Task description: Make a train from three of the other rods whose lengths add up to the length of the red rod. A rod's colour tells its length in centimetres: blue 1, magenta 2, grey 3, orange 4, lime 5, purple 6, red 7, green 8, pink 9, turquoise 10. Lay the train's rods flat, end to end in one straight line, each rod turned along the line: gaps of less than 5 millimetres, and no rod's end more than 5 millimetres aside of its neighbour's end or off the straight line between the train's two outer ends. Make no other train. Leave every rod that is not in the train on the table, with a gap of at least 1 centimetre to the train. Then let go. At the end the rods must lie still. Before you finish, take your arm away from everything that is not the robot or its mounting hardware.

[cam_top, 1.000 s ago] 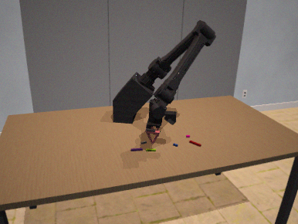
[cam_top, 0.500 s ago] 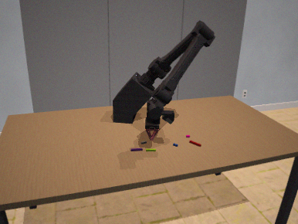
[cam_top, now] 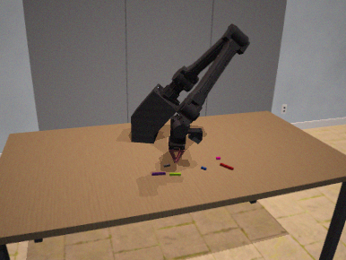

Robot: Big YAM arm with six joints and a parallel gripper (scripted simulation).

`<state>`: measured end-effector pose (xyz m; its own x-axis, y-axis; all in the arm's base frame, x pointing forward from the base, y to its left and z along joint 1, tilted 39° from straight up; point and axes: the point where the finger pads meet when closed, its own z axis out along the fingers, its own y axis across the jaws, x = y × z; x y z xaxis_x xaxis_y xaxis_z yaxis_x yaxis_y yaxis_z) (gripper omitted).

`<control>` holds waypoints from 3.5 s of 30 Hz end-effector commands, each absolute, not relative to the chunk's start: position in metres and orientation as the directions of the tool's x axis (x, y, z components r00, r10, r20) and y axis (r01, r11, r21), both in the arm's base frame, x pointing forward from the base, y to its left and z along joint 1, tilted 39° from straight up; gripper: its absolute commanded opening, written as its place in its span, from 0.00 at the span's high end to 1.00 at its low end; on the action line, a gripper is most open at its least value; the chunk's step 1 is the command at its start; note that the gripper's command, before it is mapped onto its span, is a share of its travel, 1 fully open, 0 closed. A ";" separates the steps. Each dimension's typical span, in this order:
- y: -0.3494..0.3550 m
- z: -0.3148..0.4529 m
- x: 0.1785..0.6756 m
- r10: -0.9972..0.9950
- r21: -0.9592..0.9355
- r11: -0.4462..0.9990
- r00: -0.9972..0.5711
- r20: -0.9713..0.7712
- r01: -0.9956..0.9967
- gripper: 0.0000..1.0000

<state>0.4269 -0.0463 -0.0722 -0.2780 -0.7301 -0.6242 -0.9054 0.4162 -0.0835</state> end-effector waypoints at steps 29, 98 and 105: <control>-0.042 -0.077 0.442 -0.732 -0.102 0.411 -0.261 -0.629 -0.906 0.76; -0.016 -0.114 0.450 -0.731 -0.088 0.412 -0.271 -0.627 -0.907 0.76; -0.016 -0.114 0.450 -0.731 -0.088 0.412 -0.271 -0.627 -0.907 0.76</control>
<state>0.4435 -0.0197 -0.1113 -0.2723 -0.7301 -0.6268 -0.9066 0.4128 -0.0870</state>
